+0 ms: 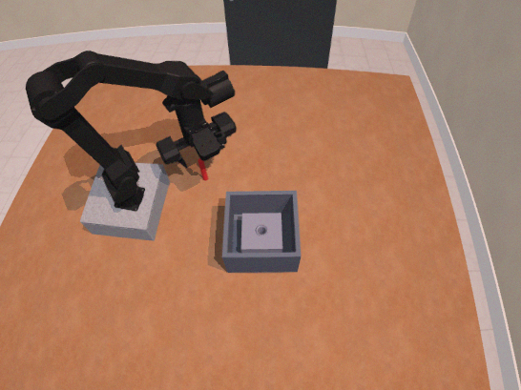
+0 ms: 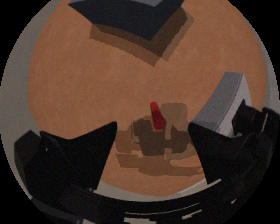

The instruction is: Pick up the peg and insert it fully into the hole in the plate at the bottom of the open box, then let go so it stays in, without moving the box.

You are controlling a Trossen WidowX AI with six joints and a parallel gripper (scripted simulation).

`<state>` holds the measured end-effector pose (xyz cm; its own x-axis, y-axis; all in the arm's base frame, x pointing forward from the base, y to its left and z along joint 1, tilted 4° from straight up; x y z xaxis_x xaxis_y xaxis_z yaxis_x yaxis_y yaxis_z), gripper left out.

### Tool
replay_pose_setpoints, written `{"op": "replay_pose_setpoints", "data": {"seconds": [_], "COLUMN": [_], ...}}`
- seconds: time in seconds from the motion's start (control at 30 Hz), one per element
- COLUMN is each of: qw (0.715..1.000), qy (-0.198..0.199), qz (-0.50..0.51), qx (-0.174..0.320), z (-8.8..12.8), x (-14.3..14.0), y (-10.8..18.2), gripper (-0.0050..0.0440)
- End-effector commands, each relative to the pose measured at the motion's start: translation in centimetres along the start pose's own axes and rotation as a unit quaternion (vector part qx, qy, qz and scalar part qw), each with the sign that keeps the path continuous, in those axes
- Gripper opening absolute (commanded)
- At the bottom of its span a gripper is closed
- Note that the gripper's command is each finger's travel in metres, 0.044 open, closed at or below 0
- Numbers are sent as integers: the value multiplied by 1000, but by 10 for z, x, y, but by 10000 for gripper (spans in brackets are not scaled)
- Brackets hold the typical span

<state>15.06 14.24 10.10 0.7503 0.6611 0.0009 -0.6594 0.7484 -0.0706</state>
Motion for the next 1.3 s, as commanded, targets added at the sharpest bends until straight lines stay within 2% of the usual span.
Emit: {"op": "replay_pose_setpoints", "data": {"seconds": [0.0, 0.83, 1.27], "qw": [1000, 1000, 1000], "qy": [8, 8, 8], "qz": [2, 2, 2], "qx": [-2, -2, -2], "z": [-9, -41, -41], "x": [-3, -5, -5], "y": [0, 0, 0], "gripper": [440, 440, 128]}}
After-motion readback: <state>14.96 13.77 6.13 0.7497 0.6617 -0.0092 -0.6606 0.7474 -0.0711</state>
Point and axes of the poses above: the point midway between the two fingers, 35 mm back from their tips, its own z axis back along the fingers, its own x axis across the jaws, y = z × x, the point moved 6 cm from there along z, back along the fingers, and after that the axes turned 1 degree about z, right-handed, at the moved point
